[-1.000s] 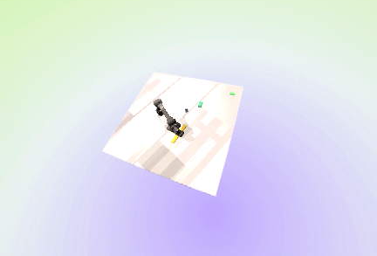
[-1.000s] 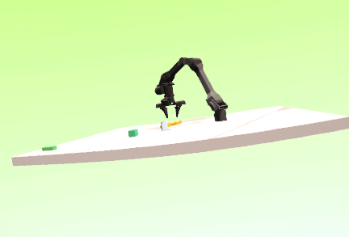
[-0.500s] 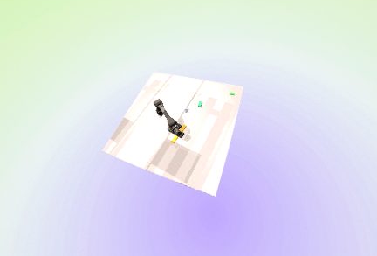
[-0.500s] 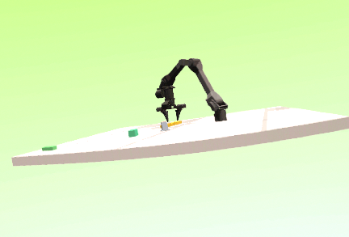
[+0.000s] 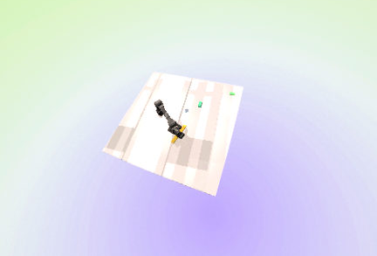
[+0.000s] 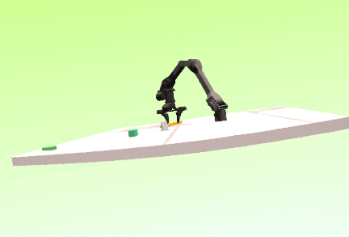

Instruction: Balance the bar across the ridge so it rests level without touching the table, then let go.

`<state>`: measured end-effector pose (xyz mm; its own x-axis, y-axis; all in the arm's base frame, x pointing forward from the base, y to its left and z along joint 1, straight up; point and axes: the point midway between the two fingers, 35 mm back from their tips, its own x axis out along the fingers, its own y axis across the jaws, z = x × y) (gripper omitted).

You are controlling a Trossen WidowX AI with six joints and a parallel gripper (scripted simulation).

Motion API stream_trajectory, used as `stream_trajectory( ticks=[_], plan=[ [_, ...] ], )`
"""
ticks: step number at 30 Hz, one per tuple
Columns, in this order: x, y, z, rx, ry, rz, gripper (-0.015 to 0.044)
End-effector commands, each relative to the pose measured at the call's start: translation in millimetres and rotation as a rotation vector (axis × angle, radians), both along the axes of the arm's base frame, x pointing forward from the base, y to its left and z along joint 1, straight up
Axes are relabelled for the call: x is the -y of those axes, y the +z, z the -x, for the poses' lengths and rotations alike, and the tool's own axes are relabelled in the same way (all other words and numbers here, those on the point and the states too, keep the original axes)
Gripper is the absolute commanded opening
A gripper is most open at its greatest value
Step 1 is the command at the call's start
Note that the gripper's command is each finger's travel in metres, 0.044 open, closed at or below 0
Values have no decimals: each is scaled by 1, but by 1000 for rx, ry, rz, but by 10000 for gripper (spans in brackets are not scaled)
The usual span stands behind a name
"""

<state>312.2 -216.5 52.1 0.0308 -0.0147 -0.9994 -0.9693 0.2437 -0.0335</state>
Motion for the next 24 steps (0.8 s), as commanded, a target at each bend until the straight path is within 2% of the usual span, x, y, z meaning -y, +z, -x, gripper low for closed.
stream_trajectory(
  ticks=[1, 7, 13, 21, 24],
  plan=[
    [0, -1, 1, -5, 4, 4, 315],
    [0, -1, 1, -5, 4, 4, 315],
    [0, -1, 0, -2, 0, -1, 157],
    [0, -1, 0, -2, 0, -1, 104],
    [0, 3, 0, -2, 0, -1, 25]
  ],
)
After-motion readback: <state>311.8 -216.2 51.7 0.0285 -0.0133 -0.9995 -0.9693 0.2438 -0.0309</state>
